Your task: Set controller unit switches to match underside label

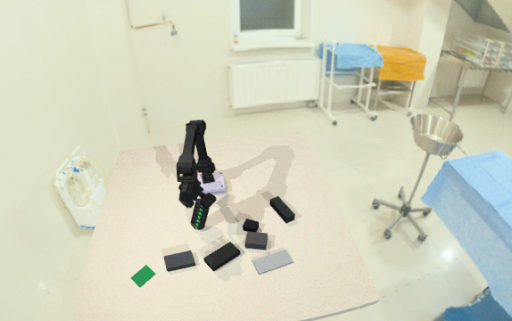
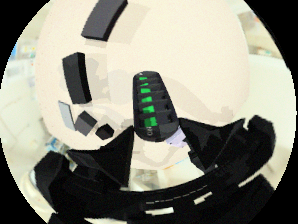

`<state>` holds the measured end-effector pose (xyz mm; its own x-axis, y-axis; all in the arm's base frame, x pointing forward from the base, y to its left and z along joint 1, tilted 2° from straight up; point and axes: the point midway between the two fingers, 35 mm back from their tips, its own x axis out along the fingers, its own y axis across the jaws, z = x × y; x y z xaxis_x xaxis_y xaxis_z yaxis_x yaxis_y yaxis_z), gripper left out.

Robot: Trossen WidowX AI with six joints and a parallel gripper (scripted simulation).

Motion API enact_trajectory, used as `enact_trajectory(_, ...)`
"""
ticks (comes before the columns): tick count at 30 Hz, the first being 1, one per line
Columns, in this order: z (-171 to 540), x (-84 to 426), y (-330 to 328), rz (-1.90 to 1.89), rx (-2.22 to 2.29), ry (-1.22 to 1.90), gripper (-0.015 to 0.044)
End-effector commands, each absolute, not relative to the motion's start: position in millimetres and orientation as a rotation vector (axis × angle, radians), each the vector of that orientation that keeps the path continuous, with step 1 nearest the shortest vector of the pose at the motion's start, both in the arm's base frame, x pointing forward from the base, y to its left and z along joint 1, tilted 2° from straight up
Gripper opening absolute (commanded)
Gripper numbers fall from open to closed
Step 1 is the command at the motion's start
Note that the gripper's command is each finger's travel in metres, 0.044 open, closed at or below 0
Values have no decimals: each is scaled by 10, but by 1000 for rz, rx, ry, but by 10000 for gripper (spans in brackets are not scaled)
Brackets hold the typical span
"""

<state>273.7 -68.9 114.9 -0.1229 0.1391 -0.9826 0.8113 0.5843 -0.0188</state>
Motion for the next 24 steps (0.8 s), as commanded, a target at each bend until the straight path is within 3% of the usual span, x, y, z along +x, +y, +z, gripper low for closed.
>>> enact_trajectory(1, 1164, 2797, -742, -692, 813, 1613, 335)
enact_trajectory(24, 1200, 2912, -902, -677, 835, 1656, 335)
